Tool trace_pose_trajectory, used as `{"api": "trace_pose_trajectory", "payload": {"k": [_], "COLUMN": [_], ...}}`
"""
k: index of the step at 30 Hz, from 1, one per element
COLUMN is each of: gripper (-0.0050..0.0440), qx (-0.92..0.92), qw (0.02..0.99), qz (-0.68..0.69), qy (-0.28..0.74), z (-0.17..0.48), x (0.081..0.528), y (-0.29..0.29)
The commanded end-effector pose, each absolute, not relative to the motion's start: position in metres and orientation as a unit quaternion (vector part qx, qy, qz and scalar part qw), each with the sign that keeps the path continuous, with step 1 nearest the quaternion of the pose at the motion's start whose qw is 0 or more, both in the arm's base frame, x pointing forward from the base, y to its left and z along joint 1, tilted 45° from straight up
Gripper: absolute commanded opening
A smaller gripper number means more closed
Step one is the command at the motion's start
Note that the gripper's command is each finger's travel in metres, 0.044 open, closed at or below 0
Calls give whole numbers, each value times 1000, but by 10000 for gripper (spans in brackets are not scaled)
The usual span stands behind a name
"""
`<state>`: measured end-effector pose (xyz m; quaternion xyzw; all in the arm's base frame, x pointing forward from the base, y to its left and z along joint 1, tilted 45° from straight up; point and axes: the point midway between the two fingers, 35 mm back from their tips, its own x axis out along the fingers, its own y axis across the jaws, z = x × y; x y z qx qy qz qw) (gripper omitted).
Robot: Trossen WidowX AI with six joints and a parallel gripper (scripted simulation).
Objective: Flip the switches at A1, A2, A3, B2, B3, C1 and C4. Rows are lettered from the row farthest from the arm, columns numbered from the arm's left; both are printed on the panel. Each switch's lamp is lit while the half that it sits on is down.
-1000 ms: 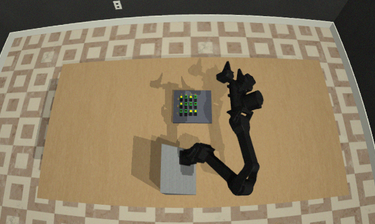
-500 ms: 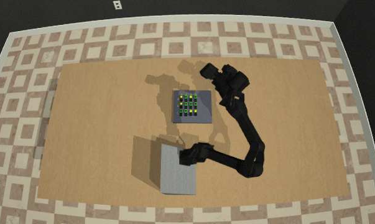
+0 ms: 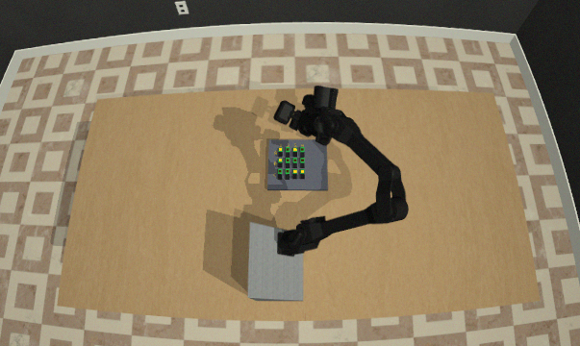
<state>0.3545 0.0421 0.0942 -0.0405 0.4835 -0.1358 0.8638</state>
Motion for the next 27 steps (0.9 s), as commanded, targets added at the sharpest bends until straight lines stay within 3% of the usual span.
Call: {"api": "trace_pose_trajectory", "payload": {"k": [1, 16, 23, 27], "gripper": [0, -3, -13, -43], "qx": [-77, -267, -271, -278], "qw": [820, 674, 671, 668], "qz": [-175, -264, -266, -263], "qy": [540, 636, 637, 639], "z": [70, 17, 16, 1], "x": [352, 318, 318, 314], "y": [48, 51, 51, 35]}}
